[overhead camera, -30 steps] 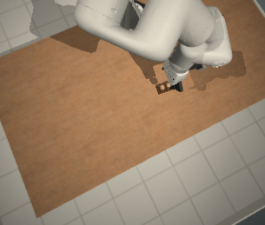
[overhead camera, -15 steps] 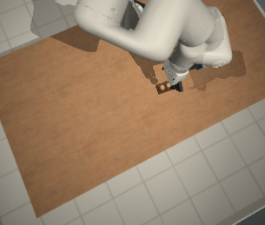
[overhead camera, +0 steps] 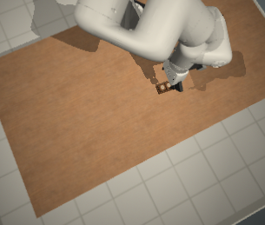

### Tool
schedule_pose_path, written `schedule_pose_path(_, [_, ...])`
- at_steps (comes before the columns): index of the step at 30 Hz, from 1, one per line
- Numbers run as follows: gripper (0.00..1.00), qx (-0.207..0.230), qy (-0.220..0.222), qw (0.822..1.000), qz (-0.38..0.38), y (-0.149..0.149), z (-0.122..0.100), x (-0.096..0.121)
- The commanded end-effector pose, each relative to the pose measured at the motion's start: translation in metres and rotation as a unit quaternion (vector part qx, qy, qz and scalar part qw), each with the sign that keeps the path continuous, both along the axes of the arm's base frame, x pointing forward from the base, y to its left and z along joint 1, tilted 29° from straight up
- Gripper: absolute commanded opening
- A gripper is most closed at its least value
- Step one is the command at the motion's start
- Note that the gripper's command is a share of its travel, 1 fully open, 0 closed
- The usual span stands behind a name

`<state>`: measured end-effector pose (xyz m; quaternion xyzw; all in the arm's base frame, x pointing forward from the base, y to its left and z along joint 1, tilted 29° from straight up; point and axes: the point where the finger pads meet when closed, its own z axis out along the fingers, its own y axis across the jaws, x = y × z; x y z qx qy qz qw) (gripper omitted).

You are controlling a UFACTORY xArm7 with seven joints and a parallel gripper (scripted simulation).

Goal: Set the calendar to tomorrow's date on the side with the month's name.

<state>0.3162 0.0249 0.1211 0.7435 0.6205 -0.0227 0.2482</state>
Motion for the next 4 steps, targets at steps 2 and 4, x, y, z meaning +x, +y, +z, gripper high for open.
schedule_pose_path(2, [1.00,0.001,-0.001,1.000,0.001,0.0010,0.0006,0.0005])
schedule_pose_path(4, [1.00,0.001,-0.001,1.000,0.001,0.0010,0.0006,0.0005])
